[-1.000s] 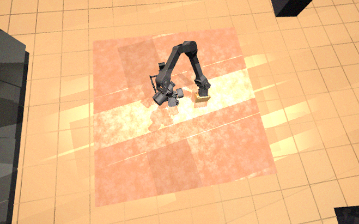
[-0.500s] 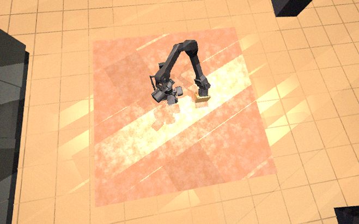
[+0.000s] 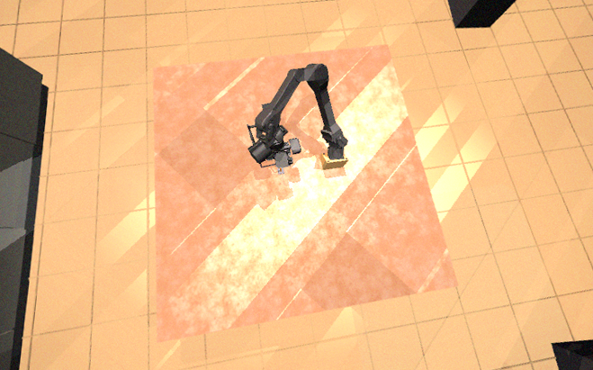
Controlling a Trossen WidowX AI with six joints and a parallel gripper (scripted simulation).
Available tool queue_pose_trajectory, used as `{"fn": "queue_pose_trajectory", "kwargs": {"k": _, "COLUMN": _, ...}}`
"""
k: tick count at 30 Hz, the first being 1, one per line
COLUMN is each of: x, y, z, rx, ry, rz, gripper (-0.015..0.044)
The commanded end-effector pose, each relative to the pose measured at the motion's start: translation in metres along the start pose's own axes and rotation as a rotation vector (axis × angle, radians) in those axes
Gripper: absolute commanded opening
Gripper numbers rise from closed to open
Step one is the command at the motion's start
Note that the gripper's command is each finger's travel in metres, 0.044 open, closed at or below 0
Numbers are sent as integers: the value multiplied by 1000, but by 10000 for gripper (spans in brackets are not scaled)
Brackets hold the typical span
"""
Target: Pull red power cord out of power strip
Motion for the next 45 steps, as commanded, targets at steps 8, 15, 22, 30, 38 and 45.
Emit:
{"fn": "queue_pose_trajectory", "kwargs": {"k": 8, "x": 2, "y": -10, "z": 0, "rx": 5, "ry": 3, "rz": 5, "gripper": 160}}
{"fn": "queue_pose_trajectory", "kwargs": {"k": 15, "x": 2, "y": -8, "z": 0, "rx": 1, "ry": -2, "rz": -1, "gripper": 61}}
{"fn": "queue_pose_trajectory", "kwargs": {"k": 22, "x": 2, "y": -8, "z": 0, "rx": 1, "ry": -2, "rz": -1, "gripper": 0}}
{"fn": "queue_pose_trajectory", "kwargs": {"k": 30, "x": -8, "y": -8, "z": -2, "rx": 2, "ry": -1, "rz": -2, "gripper": 0}}
{"fn": "queue_pose_trajectory", "kwargs": {"k": 38, "x": -21, "y": -7, "z": -4, "rx": 3, "ry": 0, "rz": -3, "gripper": 0}}
{"fn": "queue_pose_trajectory", "kwargs": {"k": 45, "x": -33, "y": -6, "z": -5, "rx": 4, "ry": 1, "rz": -4, "gripper": 0}}
Point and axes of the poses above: the point midway between the two fingers, 35 mm back from their tips, its own y axis back along the fingers, its own z axis across the jaws, x = y × z, the point moved 9 cm from there along y, back along the fingers, and after that the axes turned 5 degrees about y, right-handed, at the moved point
